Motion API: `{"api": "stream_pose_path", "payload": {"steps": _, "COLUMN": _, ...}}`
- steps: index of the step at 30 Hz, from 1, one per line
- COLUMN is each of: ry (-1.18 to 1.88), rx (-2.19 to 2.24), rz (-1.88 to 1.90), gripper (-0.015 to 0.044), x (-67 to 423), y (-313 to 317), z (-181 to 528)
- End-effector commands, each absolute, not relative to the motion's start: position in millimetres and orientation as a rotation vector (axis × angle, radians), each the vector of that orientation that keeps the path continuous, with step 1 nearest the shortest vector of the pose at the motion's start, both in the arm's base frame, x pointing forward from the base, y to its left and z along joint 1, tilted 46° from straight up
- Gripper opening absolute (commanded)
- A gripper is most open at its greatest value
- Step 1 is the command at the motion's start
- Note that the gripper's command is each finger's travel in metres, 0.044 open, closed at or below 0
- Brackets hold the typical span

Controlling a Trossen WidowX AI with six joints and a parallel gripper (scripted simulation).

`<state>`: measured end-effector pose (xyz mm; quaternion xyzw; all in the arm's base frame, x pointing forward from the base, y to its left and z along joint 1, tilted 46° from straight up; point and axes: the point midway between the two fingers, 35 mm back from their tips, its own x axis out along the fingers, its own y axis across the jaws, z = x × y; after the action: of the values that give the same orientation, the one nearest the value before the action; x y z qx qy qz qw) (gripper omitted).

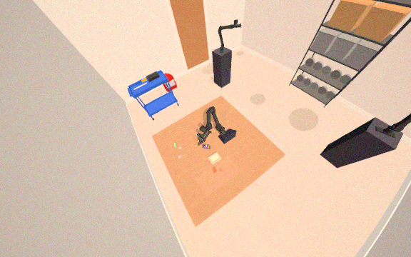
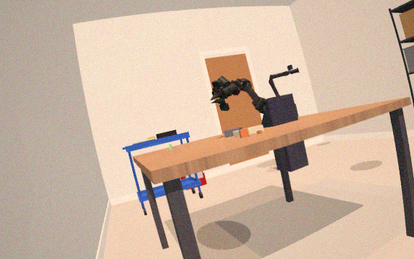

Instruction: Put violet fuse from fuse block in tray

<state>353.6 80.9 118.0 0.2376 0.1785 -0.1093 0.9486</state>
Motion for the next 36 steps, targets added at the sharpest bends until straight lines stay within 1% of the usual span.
{"api": "stream_pose_path", "payload": {"steps": 1, "ry": 0.924, "rx": -0.199, "rz": -0.338, "gripper": 0.0061, "x": 333.5, "y": 54.2, "z": 38.3}}
{"api": "stream_pose_path", "payload": {"steps": 3, "ry": 1.05, "rx": -0.356, "rz": -0.331, "gripper": 0.0061, "x": 326.3, "y": 47.2, "z": 28.3}}
{"api": "stream_pose_path", "payload": {"steps": 10, "ry": 1.338, "rx": -0.7, "rz": -0.272, "gripper": 0.0061, "x": 307.8, "y": 31.1, "z": 15.9}}
{"api": "stream_pose_path", "payload": {"steps": 19, "ry": 1.71, "rx": -1.059, "rz": -0.153, "gripper": 0.0061, "x": 270.5, "y": 8.6, "z": 24.3}}
{"api": "stream_pose_path", "payload": {"steps": 36, "ry": 1.738, "rx": -1.083, "rz": -0.142, "gripper": 0.0061, "x": 272.3, "y": 7.5, "z": 25.1}}
